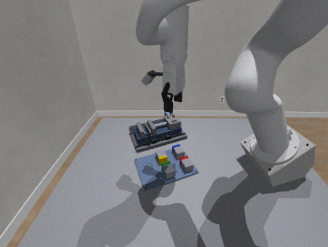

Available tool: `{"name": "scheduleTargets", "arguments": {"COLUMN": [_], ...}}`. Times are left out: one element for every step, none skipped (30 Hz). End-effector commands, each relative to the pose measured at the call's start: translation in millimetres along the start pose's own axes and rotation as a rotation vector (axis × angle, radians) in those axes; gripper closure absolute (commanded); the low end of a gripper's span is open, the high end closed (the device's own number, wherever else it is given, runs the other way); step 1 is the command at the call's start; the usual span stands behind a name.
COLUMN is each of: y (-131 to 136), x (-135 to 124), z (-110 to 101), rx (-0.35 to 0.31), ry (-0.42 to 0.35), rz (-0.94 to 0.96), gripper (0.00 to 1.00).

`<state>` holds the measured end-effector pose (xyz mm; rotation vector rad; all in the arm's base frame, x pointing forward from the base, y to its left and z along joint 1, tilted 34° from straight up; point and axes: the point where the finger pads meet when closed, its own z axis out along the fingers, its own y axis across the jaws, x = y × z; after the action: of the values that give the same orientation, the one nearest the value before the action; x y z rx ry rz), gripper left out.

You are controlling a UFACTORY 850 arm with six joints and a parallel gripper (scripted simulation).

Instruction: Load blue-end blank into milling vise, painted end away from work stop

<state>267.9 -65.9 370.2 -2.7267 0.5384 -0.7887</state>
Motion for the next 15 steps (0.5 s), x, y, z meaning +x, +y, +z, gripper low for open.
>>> {"name": "scheduleTargets", "arguments": {"y": [-0.2, -0.2, -0.2, -0.2, -0.2, -0.2, -0.2, -0.2, -0.2, -0.2, -0.2, -0.2, -0.2, -0.2, -0.2], "x": [0.6, 0.6, 0.6, 0.6, 0.6, 0.6, 0.6, 0.6, 0.6, 0.6, 0.6, 0.6, 0.6, 0.6, 0.6], "z": [-0.5, -0.5, -0.5, -0.5, -0.5, -0.5, -0.5, -0.5, -0.5, -0.5, -0.5, -0.5, -0.5, -0.5, -0.5], "rx": [-0.007, -0.007, -0.007, -0.007, -0.007, -0.007, -0.007, -0.004, -0.004, -0.005, -0.005, -0.005, -0.006, -0.006, -0.006], "ry": [0.000, 0.000, 0.000, 0.000, 0.000, 0.000, 0.000, 0.001, 0.001, 0.001, 0.001, 0.001, 0.001, 0.001, 0.001], "rz": [0.090, 0.090, 0.090, 0.090, 0.090, 0.090, 0.090, 0.107, 0.130, 0.153, 0.176, 0.199, 0.222, 0.245, 0.268], "gripper": [0.00, 0.00, 0.00, 0.00, 0.00, 0.00, 0.00, 0.00, 0.00, 0.00, 0.00, 0.00, 0.00, 0.00, 0.00]}}
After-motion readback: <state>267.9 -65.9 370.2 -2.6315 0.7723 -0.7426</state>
